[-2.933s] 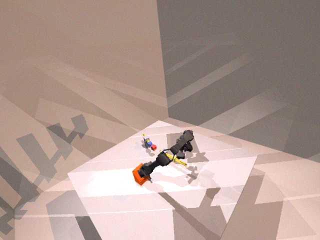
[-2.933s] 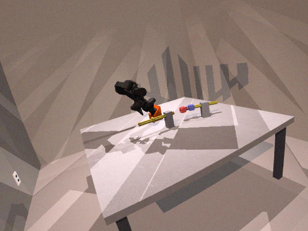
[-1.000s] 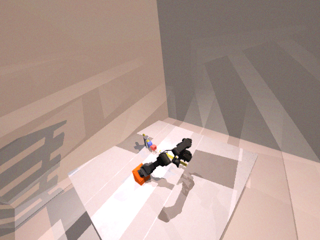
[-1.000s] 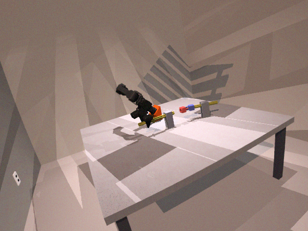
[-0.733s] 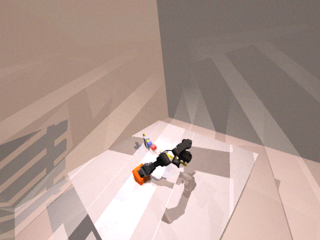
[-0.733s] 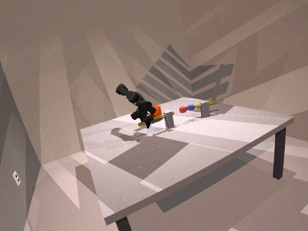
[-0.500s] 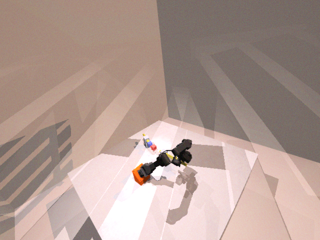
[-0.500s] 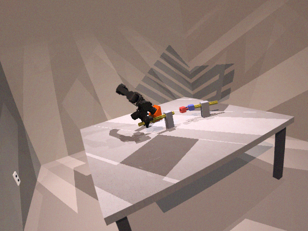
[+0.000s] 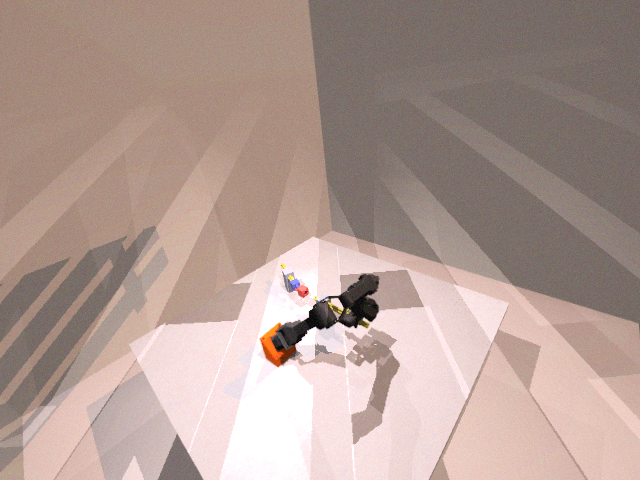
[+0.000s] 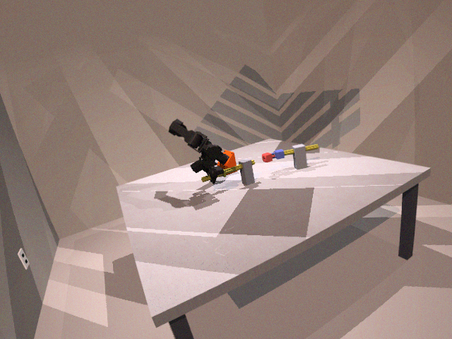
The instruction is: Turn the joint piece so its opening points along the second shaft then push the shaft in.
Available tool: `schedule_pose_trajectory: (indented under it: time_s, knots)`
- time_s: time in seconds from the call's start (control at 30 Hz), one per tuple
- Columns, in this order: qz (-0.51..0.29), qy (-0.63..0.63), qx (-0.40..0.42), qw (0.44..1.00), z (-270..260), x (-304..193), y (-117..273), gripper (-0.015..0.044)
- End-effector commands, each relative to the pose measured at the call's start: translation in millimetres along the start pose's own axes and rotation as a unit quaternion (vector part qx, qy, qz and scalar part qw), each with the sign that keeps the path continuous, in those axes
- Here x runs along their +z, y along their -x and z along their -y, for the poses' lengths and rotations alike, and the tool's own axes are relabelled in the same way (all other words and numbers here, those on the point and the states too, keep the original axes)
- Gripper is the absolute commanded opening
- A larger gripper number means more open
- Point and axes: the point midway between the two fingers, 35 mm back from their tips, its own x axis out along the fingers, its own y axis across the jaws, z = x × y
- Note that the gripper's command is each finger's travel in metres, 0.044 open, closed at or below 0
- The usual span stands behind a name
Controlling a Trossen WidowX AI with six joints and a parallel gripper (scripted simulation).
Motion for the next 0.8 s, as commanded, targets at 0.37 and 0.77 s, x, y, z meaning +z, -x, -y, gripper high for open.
schedule_pose_trajectory:
  time_s: [0.37,0.77]
  knots:
    - [0.000,0.000,0.001,1.000,-0.2,0.0,0.0,0.0067]
    - [0.000,0.000,0.001,1.000,-0.2,0.0,-0.1,0.0067]
